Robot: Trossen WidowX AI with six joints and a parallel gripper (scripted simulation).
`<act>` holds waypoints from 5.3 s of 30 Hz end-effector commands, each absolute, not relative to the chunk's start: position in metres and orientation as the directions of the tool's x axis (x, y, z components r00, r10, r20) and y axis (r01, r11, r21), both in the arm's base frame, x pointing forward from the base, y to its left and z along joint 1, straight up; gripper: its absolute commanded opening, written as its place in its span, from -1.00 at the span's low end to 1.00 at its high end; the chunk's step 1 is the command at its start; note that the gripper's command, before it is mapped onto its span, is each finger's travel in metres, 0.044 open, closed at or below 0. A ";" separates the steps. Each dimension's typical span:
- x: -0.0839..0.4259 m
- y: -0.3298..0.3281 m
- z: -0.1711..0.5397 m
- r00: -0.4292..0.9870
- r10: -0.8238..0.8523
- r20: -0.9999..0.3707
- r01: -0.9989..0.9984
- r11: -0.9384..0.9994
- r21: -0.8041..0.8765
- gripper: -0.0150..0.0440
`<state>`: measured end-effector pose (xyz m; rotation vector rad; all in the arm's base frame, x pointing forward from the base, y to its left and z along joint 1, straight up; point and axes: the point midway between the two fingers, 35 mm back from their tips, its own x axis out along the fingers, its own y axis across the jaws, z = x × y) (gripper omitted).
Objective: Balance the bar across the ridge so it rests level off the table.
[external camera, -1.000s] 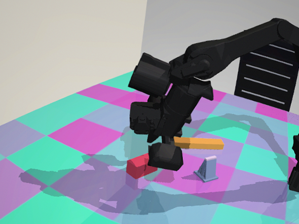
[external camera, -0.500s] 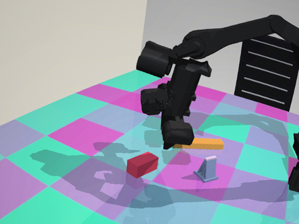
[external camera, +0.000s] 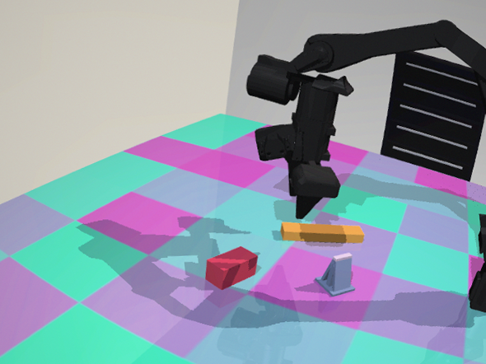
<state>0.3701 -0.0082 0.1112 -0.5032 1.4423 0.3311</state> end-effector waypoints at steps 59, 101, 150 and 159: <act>0.356 -0.047 0.052 0.038 -0.005 -0.999 -0.498 0.867 -0.024 0.58; 0.358 -0.048 0.114 0.038 -0.007 -0.999 -0.497 0.867 -0.025 -0.49; 0.305 0.055 0.153 0.034 0.006 -0.999 0.437 0.899 0.020 -0.49; 0.289 0.061 0.151 0.032 0.007 -0.999 0.608 0.793 0.025 -0.49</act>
